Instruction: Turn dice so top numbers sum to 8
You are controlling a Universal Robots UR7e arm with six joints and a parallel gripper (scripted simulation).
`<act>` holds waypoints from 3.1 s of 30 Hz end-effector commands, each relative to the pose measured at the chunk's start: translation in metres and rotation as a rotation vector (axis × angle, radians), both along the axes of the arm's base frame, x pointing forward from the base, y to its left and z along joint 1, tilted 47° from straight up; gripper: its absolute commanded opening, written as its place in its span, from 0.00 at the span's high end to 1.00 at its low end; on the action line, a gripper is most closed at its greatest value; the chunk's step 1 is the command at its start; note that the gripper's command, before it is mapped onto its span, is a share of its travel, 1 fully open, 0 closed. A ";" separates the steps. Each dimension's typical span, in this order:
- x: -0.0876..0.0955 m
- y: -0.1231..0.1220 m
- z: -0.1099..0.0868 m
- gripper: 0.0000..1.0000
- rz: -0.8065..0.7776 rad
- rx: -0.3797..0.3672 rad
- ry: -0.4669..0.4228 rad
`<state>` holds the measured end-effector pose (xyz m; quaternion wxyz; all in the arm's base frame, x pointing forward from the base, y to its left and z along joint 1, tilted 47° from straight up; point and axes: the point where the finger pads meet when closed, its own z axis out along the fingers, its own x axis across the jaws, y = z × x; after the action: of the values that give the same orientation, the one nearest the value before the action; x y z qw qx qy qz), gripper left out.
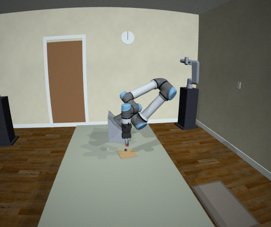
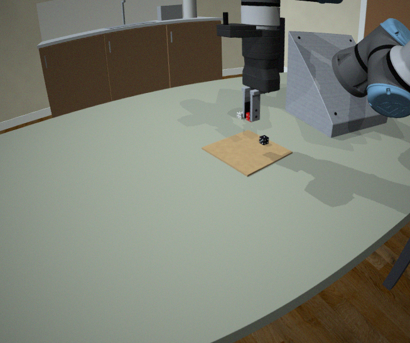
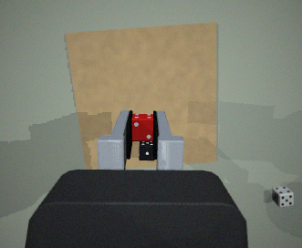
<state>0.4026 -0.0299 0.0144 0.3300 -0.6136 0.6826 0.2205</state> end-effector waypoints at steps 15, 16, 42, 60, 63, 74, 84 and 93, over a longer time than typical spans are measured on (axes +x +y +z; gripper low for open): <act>0.014 0.044 -0.045 0.66 -0.004 -0.002 -0.001; 0.014 0.044 -0.045 0.66 -0.004 -0.002 -0.001; 0.014 0.044 -0.045 0.66 -0.004 -0.002 -0.001; 0.014 0.044 -0.045 0.66 -0.004 -0.002 -0.001; 0.014 0.044 -0.045 0.66 -0.004 -0.002 -0.001; 0.015 0.044 -0.045 0.66 -0.004 -0.002 -0.001; 0.015 0.044 -0.045 0.66 -0.004 -0.002 -0.001; 0.015 0.044 -0.045 0.66 -0.004 -0.002 -0.001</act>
<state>0.4183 0.0122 -0.0300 0.3300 -0.6131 0.6842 0.2170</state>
